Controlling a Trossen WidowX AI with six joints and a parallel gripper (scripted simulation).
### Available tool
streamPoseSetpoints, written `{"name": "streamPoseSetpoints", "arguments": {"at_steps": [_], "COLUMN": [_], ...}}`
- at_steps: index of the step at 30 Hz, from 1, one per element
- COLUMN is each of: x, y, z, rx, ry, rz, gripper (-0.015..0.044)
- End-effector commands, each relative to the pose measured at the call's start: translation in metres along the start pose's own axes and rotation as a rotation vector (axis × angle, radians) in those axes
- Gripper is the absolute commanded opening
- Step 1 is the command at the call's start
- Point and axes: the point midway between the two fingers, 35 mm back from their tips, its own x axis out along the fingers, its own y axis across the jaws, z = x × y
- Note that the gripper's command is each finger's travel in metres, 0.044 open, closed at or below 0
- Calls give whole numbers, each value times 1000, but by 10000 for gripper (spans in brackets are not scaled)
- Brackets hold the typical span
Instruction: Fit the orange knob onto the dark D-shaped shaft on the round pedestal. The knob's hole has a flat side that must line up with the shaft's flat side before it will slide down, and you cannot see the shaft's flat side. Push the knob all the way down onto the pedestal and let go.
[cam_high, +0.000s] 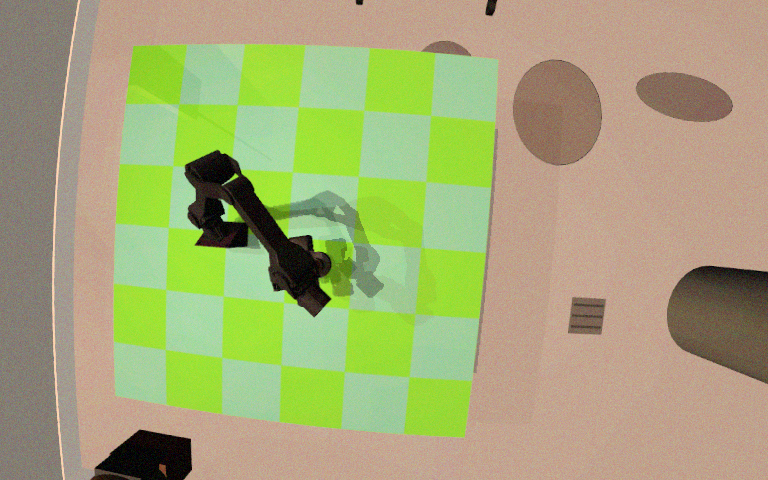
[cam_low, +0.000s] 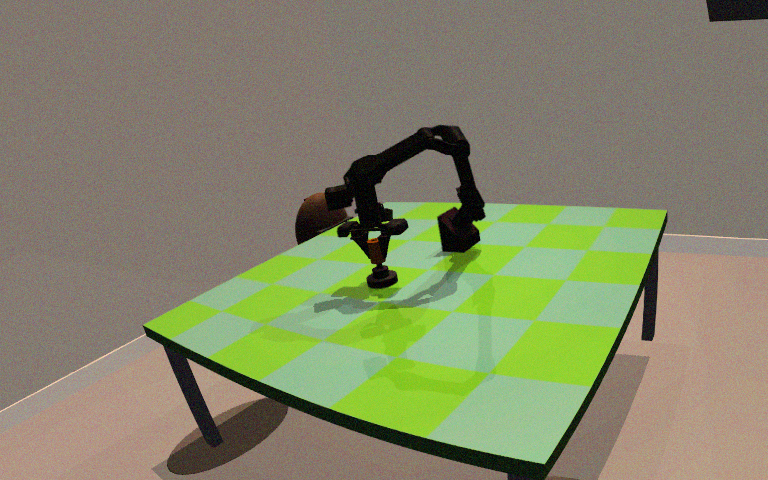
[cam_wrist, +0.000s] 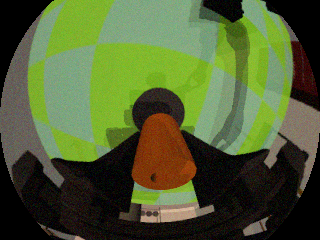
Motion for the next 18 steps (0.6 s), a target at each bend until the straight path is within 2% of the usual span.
{"name": "streamPoseSetpoints", "arguments": {"at_steps": [1, 18], "x": [-1, 4], "y": [1, 0], "z": [0, 0], "rx": [92, 92], "ry": [6, 6], "rz": [-1, -1], "gripper": [0, 0]}}
